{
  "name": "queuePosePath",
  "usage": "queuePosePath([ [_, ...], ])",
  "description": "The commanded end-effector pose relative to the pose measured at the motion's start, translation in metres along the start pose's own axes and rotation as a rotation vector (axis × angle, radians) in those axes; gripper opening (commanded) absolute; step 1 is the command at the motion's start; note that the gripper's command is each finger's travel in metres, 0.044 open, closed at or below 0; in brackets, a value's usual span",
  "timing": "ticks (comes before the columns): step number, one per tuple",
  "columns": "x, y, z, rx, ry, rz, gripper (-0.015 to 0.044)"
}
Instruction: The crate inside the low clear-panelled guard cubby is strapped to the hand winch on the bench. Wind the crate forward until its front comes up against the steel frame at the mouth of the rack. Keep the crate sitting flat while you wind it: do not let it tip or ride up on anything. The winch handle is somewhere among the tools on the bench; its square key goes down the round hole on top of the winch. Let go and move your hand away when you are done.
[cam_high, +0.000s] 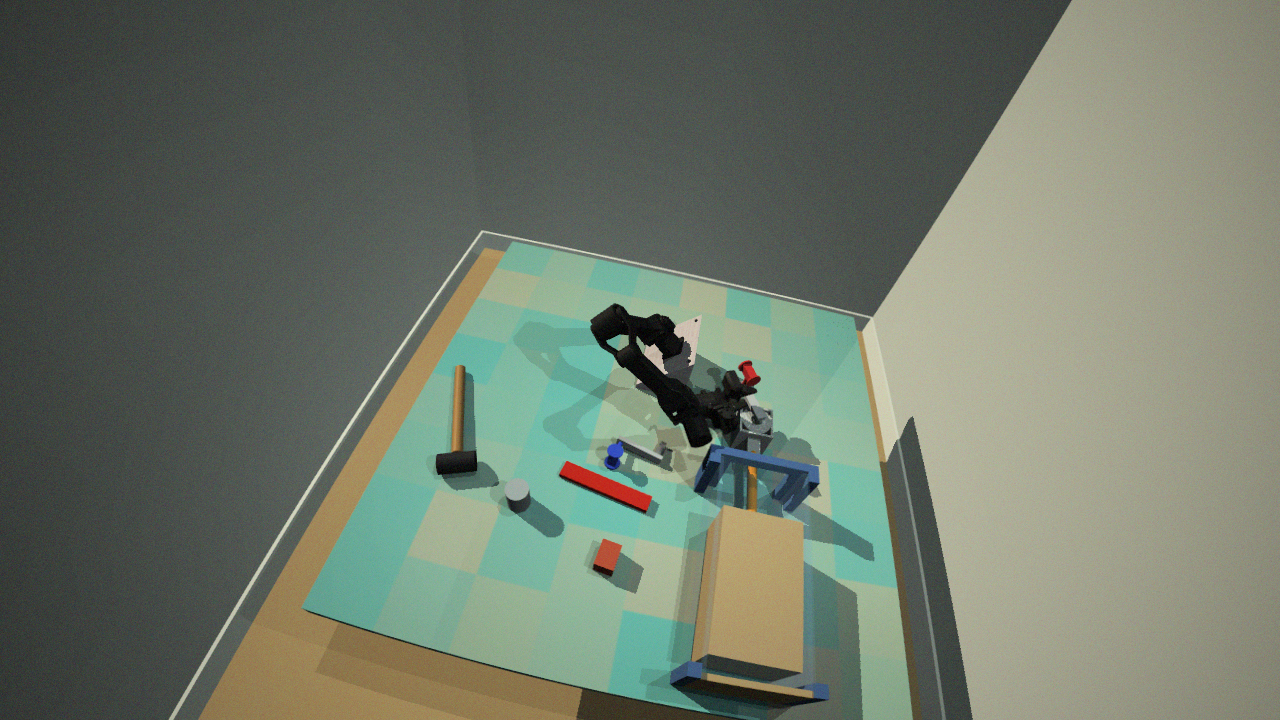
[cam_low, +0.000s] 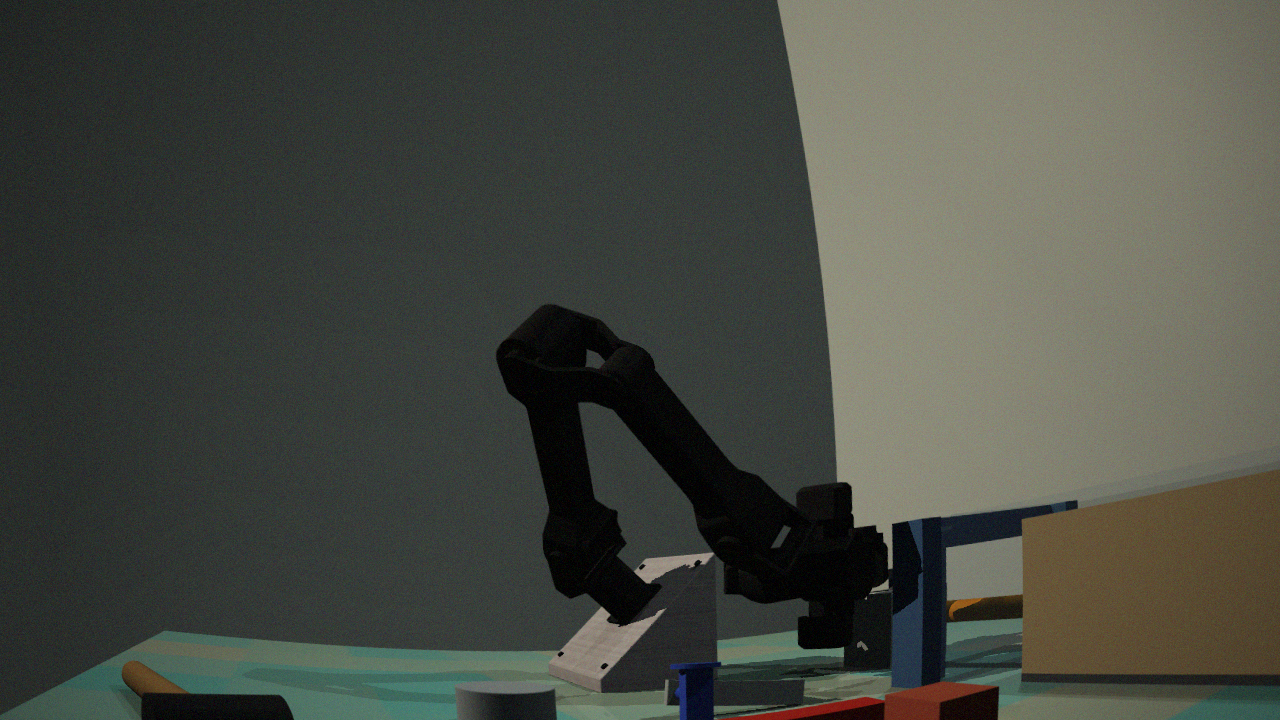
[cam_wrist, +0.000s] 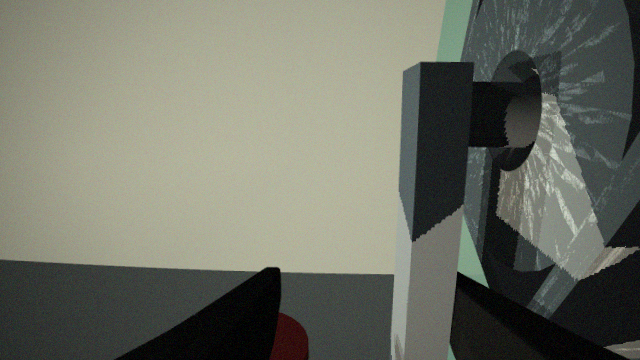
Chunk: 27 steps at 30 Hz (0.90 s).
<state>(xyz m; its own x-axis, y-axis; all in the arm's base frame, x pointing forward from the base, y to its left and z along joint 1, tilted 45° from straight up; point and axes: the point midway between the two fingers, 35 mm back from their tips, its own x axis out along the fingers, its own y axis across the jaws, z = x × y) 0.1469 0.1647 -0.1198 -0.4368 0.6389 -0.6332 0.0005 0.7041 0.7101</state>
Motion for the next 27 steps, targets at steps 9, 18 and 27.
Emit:
queuePosePath([
  [9,-0.062,-0.002,0.007,0.005,-0.008,-0.014,0.0240],
  [18,-0.111,0.001,-0.001,0.003,0.000,-0.004,0.0240],
  [27,-0.110,0.038,0.005,0.007,-0.009,-0.011,0.0240],
])
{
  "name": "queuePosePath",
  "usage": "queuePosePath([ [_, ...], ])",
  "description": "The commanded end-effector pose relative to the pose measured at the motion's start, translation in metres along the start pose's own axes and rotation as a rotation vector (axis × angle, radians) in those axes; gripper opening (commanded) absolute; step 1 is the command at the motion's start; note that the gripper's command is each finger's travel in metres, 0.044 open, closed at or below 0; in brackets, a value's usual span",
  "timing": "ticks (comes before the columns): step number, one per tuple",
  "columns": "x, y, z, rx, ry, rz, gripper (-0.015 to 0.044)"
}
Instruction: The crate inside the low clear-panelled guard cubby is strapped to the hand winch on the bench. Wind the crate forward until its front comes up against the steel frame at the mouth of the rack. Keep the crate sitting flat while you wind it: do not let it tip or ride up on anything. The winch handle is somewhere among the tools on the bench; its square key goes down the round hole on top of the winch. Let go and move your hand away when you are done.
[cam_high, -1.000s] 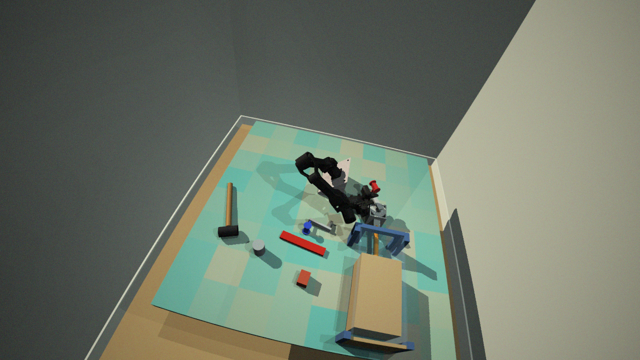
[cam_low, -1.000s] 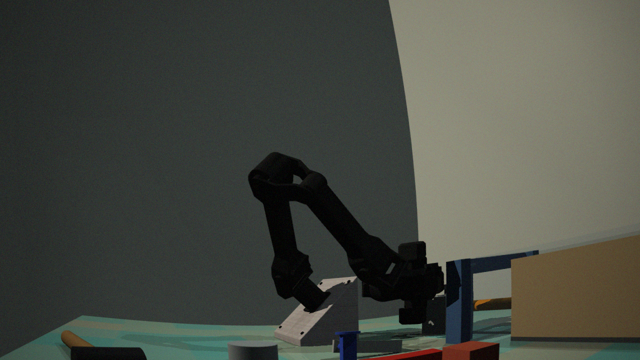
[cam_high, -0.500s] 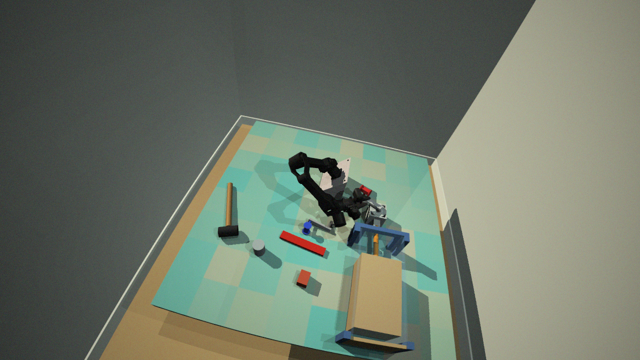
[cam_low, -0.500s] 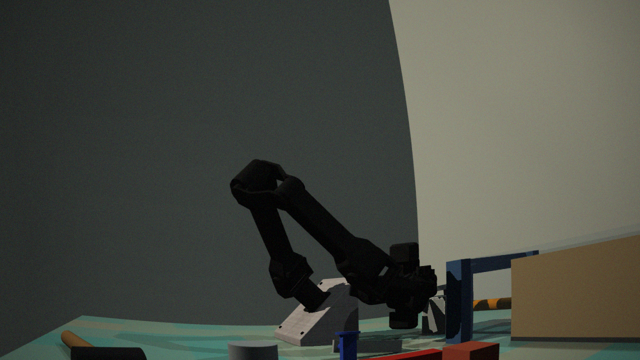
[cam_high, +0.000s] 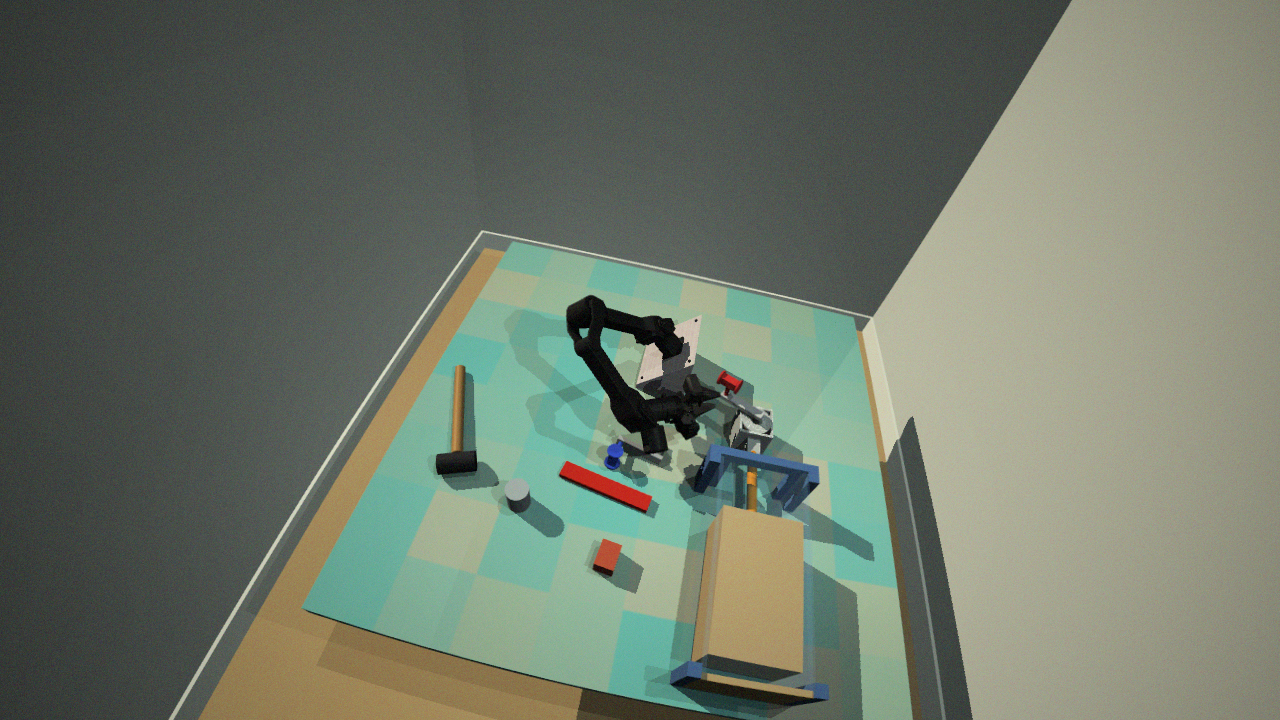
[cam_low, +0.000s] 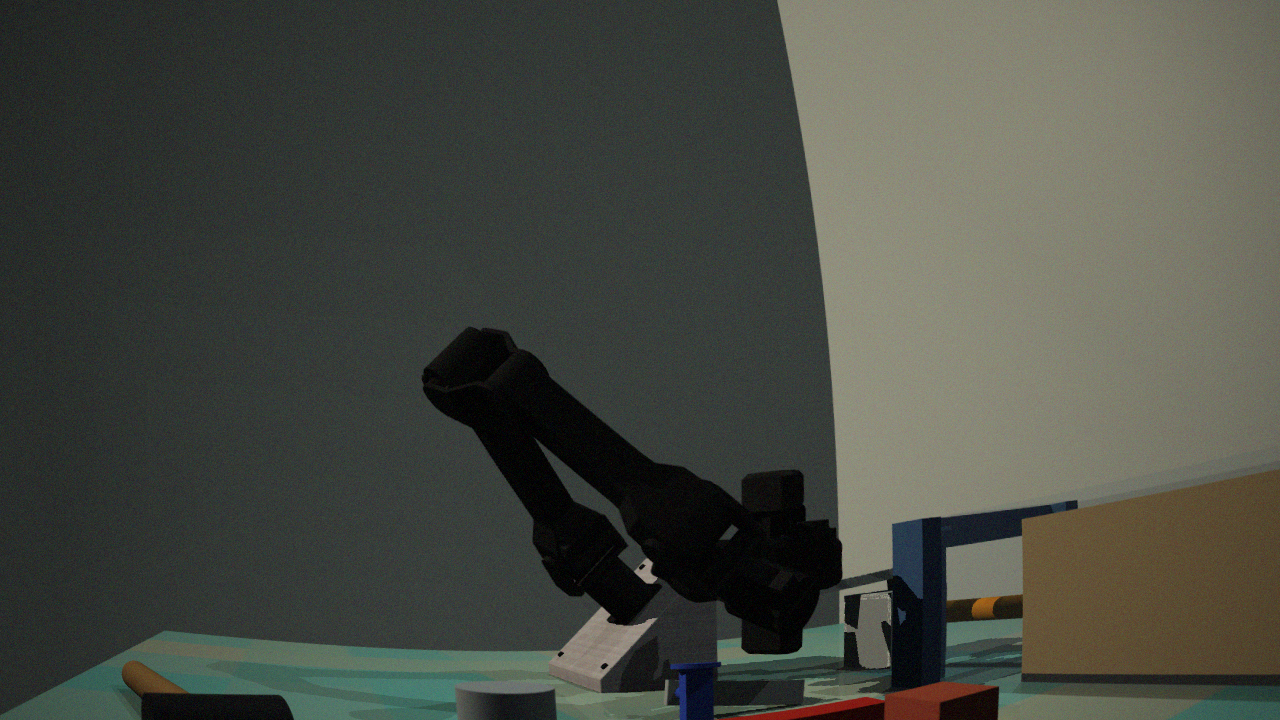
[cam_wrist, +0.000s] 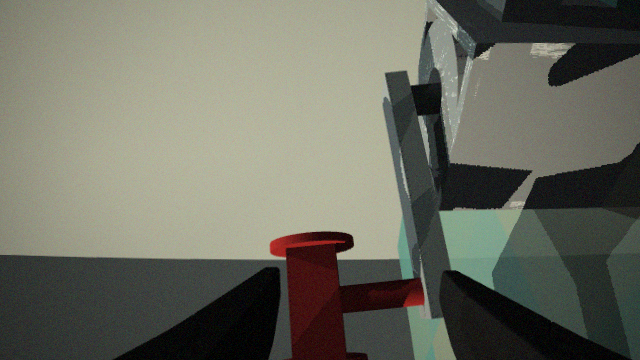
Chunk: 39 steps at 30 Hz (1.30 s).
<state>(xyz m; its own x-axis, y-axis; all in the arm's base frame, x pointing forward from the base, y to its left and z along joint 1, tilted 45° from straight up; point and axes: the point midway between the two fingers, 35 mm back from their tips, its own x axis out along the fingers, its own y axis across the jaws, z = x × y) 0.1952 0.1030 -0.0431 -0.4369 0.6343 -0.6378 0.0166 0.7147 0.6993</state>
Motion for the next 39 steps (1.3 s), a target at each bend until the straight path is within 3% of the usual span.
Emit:
queuePosePath([
  [1,-0.001,0.040,0.004,-0.014,-0.010,-0.004,0.0240],
  [6,0.003,0.090,-0.002,-0.014,-0.006,0.008,0.0240],
  [29,0.003,0.086,-0.001,-0.015,-0.006,0.005,0.0240],
  [33,0.013,0.086,0.000,-0.020,0.054,-0.084,0.0345],
  [36,0.032,0.086,0.001,-0.040,0.163,-0.272,0.0424],
  [39,0.052,0.088,0.001,-0.083,0.264,-0.496,0.0440],
])
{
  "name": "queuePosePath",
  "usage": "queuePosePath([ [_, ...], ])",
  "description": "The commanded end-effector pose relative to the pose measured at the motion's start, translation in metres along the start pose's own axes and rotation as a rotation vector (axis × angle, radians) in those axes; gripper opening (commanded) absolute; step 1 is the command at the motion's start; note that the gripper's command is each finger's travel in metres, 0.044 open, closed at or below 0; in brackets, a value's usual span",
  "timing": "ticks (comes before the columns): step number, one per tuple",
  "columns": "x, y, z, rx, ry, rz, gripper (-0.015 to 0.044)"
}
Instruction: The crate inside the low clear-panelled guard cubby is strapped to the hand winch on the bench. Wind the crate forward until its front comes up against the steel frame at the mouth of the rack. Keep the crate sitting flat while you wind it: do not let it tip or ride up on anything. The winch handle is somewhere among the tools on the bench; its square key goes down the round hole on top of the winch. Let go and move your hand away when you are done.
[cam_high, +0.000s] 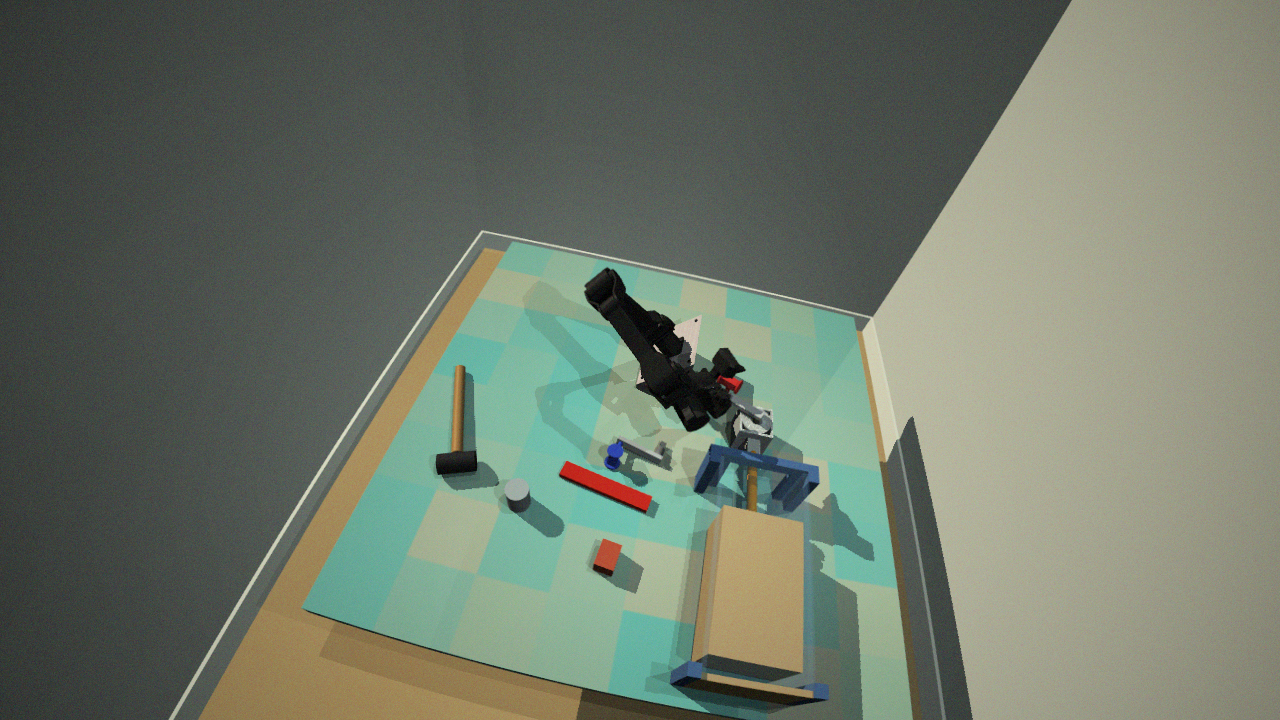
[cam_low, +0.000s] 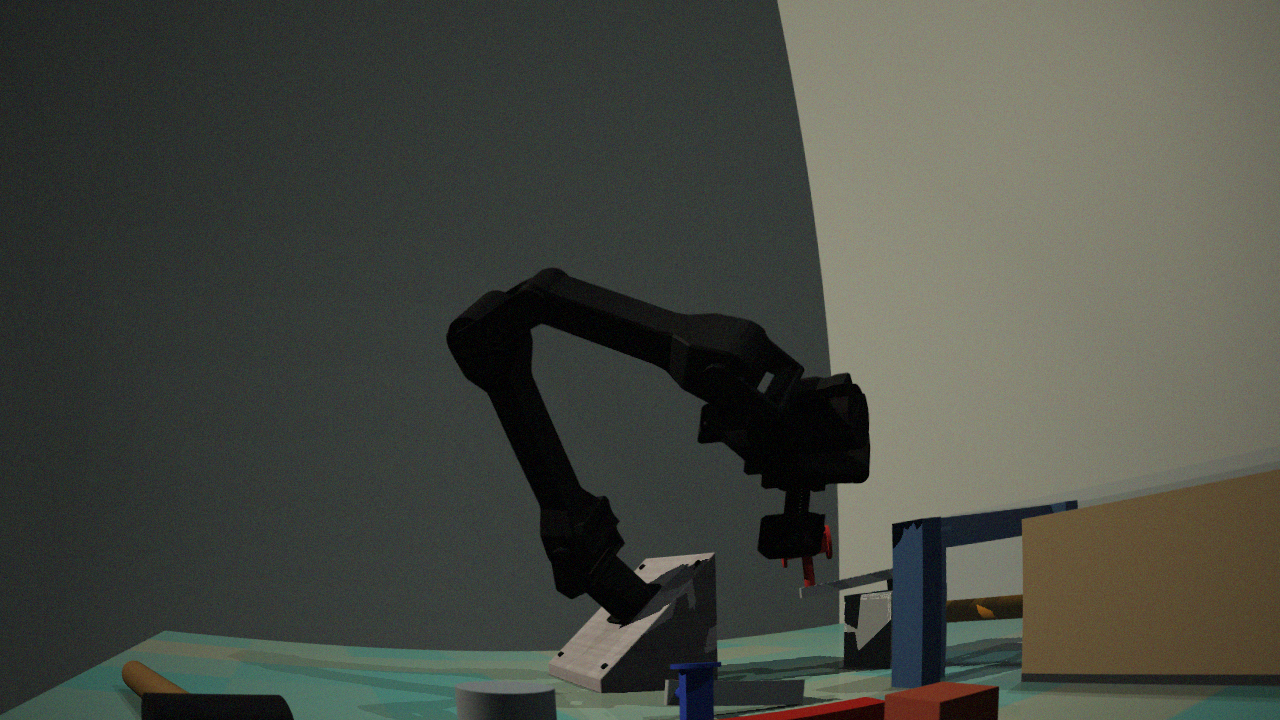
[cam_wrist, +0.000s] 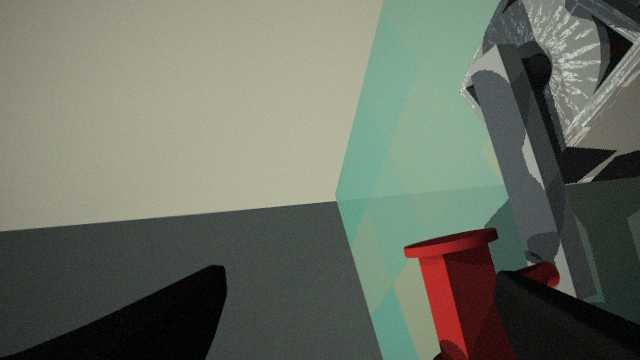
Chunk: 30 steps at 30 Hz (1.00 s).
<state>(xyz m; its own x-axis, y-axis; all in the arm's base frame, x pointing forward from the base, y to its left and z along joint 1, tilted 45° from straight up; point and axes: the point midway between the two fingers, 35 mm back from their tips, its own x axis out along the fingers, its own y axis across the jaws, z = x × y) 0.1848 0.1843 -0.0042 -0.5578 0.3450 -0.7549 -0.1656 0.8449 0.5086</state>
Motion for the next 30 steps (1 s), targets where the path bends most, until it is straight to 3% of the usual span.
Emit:
queuePosePath([
  [1,0.023,0.010,0.004,-0.058,0.128,-0.284,0.0440],
  [7,0.047,0.029,0.011,-0.215,0.258,-0.790,0.0440],
  [13,0.066,0.062,0.017,-0.418,0.278,-1.237,0.0440],
  [22,0.067,0.061,0.017,-0.424,0.277,-1.250,0.0440],
  [30,0.084,0.006,0.018,-0.424,0.276,-1.252,0.0440],
])
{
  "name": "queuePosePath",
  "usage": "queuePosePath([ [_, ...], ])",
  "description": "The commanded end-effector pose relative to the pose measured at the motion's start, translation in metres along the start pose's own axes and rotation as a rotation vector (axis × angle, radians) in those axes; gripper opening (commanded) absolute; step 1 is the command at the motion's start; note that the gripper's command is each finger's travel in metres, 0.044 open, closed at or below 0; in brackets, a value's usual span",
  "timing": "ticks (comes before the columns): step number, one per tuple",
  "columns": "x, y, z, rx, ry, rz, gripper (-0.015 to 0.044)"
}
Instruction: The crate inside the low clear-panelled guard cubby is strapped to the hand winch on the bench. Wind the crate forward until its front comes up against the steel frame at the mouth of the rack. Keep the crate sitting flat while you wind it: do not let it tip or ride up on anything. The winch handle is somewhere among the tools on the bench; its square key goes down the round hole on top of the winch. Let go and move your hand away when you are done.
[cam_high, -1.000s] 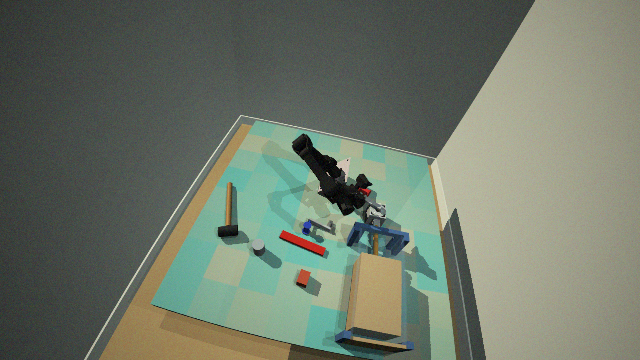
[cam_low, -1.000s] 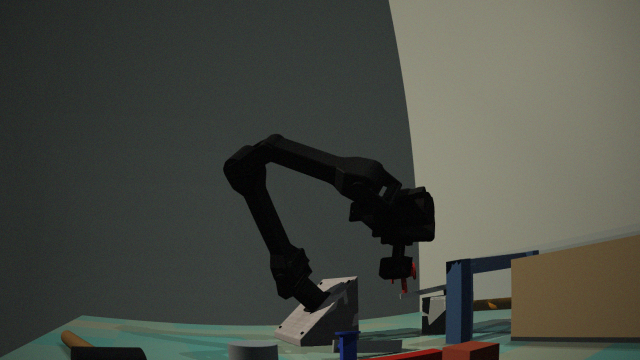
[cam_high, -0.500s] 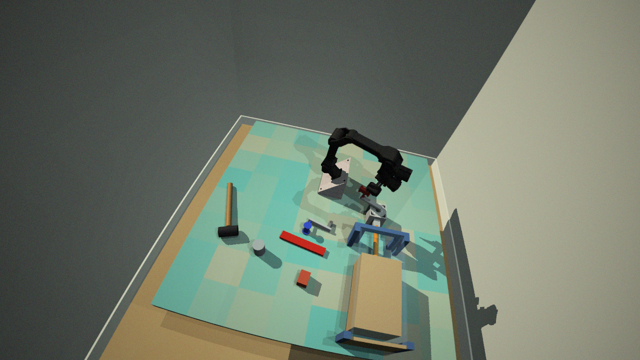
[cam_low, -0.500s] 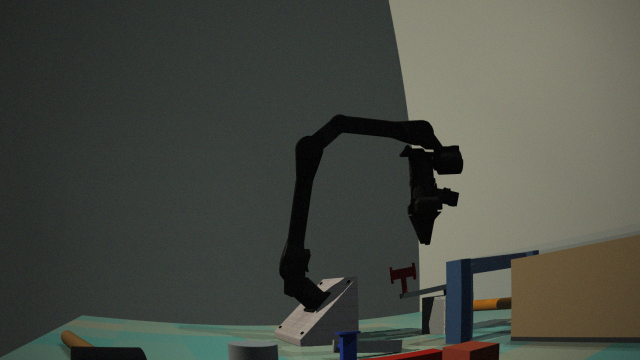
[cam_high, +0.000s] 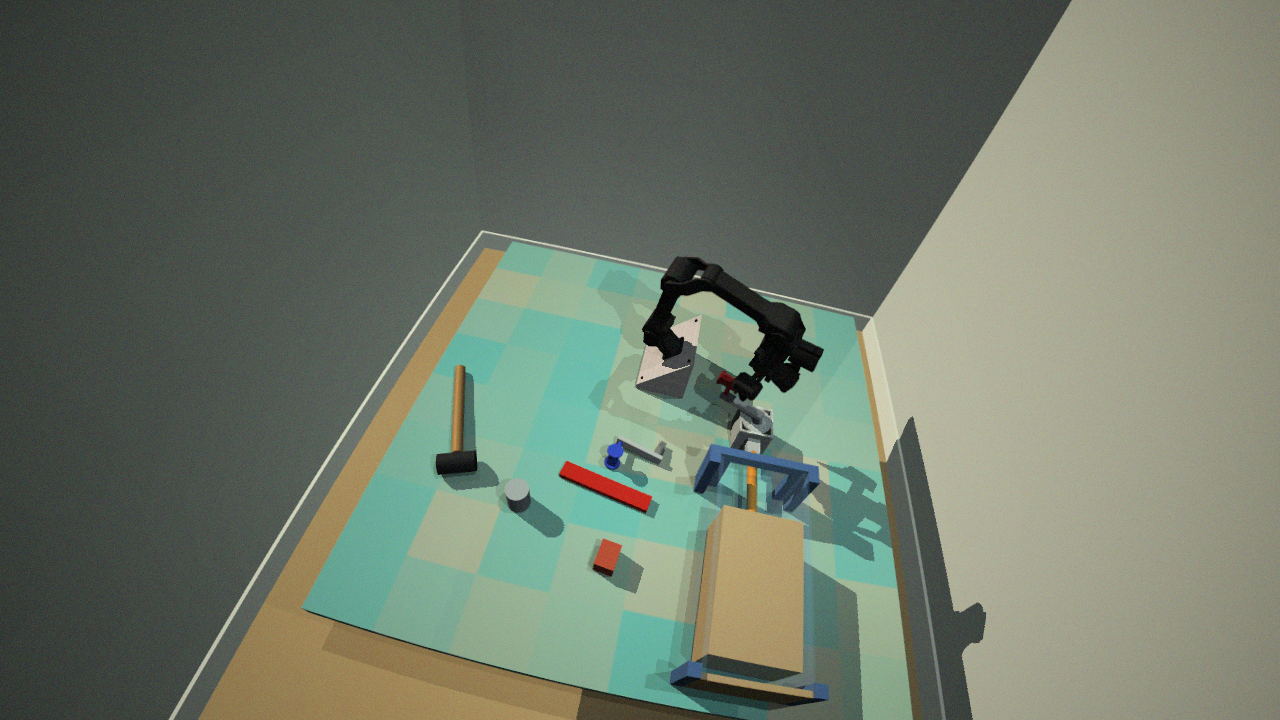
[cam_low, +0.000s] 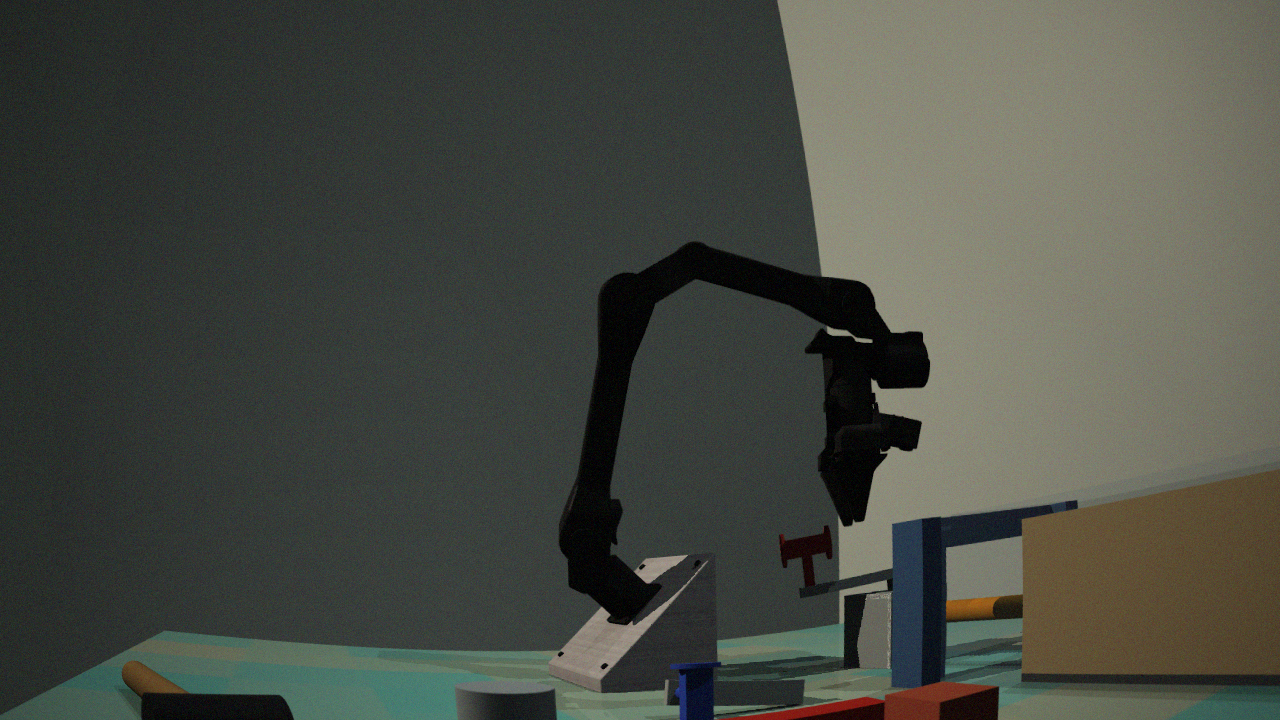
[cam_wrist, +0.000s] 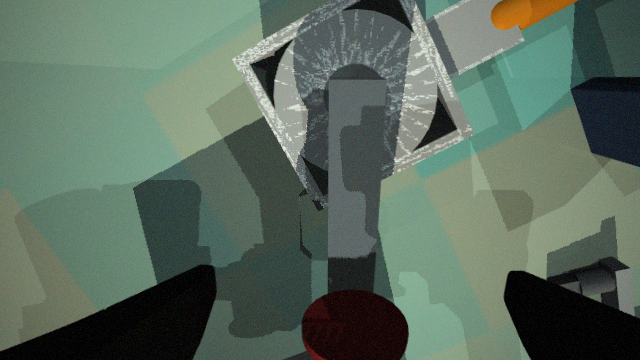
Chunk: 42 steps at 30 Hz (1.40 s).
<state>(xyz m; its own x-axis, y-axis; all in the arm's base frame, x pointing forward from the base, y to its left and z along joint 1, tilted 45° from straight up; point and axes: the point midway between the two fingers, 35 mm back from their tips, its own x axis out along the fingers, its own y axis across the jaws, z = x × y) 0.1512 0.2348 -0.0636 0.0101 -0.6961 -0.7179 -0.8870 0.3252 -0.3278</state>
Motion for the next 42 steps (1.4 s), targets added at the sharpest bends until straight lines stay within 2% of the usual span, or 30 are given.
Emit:
queuePosePath([
  [1,0.013,-0.001,0.000,-0.002,-0.006,-0.003,0.0440],
  [6,0.046,-0.001,0.000,-0.001,-0.006,-0.004,0.0440],
  [32,0.084,-0.002,0.000,0.000,-0.005,-0.005,0.0440],
  [42,0.079,-0.001,0.000,0.004,-0.008,-0.002,0.0177],
])
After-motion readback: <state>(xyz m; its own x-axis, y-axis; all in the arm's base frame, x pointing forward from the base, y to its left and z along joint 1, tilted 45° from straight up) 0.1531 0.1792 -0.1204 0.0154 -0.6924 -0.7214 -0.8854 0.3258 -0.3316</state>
